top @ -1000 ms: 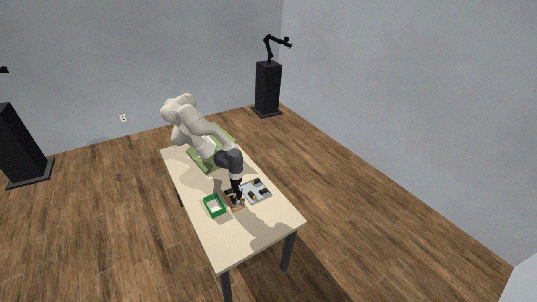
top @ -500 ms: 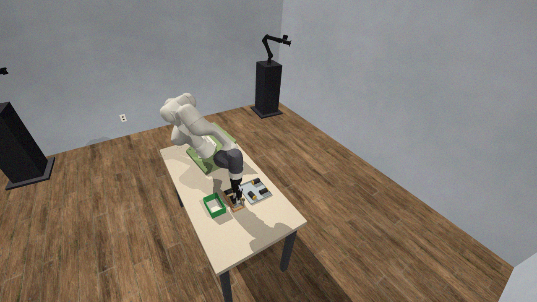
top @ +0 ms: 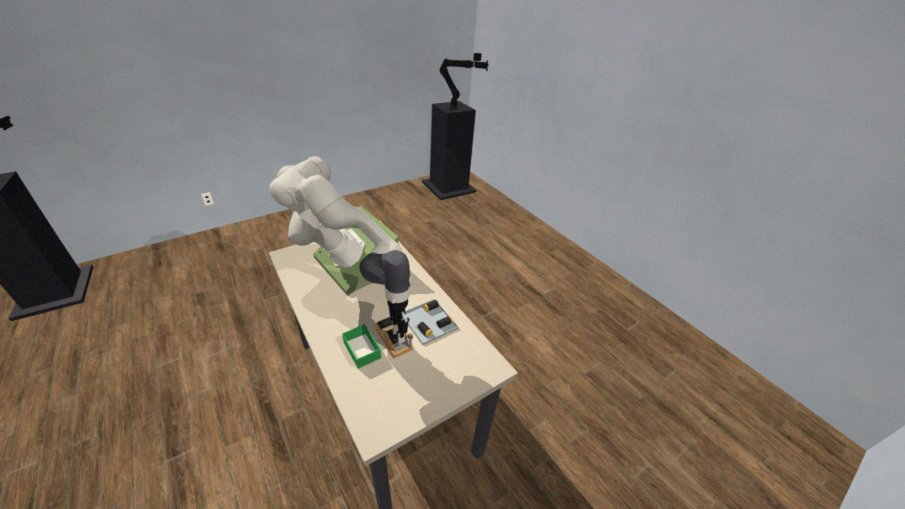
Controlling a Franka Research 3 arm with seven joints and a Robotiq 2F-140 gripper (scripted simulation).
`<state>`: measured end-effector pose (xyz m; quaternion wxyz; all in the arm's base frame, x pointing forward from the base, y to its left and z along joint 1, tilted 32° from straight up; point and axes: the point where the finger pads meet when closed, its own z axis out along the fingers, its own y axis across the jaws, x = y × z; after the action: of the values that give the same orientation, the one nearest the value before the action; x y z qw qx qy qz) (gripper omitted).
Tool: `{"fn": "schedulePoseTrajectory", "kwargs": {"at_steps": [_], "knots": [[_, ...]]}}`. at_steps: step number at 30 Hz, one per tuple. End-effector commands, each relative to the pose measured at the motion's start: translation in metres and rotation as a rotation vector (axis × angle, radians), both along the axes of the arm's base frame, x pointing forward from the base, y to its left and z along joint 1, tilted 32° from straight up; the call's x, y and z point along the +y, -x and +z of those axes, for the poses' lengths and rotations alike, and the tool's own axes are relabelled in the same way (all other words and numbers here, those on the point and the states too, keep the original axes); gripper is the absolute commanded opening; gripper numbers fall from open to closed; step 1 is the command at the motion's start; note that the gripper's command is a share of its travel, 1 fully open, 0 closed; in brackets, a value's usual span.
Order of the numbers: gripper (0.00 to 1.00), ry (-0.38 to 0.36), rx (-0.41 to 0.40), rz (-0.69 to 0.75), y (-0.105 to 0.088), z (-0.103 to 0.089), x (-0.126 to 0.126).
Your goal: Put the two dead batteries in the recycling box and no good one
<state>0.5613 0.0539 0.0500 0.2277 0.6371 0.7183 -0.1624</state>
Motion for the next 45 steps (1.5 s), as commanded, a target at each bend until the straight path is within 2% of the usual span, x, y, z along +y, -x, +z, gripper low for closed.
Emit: {"fn": "schedulePoseTrajectory", "kwargs": {"at_steps": [1, 33, 39, 45], "knots": [[0.16, -0.005, -0.006, -0.001, -0.001, 0.001, 0.003], [0.16, -0.005, -0.006, -0.001, -0.001, 0.001, 0.003], [0.16, -0.005, -0.006, -0.001, -0.003, -0.01, -0.004], [0.16, -0.005, -0.006, -0.001, -0.003, -0.011, -0.004]]}}
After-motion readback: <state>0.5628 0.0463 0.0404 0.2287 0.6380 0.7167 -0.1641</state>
